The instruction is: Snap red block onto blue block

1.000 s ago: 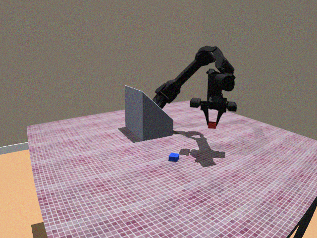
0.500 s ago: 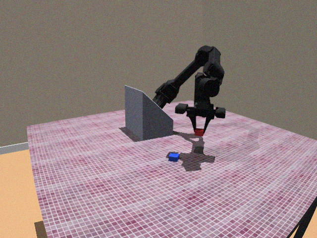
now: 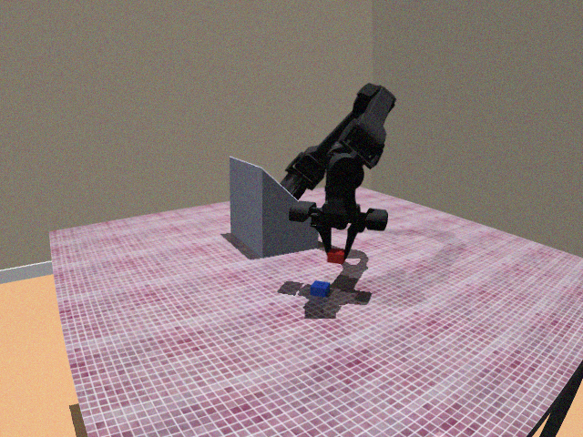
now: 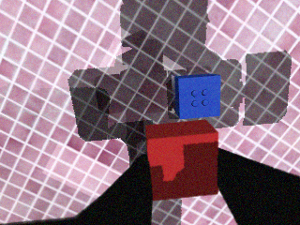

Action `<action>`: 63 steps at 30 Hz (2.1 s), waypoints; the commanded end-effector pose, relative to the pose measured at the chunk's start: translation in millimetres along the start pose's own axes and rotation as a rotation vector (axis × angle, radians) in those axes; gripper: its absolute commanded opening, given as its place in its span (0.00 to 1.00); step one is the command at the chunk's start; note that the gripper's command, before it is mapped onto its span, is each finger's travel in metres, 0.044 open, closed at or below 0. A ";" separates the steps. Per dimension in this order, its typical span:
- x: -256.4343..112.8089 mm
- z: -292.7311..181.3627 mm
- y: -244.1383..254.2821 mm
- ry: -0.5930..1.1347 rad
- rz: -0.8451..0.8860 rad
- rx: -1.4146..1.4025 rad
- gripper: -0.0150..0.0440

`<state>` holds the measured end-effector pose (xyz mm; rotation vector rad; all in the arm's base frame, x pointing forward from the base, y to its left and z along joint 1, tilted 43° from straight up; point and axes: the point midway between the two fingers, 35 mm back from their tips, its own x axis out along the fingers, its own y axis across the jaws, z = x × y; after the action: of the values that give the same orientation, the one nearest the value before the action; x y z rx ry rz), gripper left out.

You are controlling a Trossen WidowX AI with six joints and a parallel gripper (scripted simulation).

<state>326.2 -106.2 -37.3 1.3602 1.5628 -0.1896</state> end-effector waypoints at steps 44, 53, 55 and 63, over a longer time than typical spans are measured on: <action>50.7 16.5 -26.9 0.002 0.003 0.016 0.25; 51.2 16.6 -27.8 0.001 -0.001 0.016 0.25; 51.2 16.6 -27.8 0.001 -0.001 0.016 0.25; 51.2 16.6 -27.8 0.001 -0.001 0.016 0.61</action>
<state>320.8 -93.9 -96.4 1.3733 1.5649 -0.2035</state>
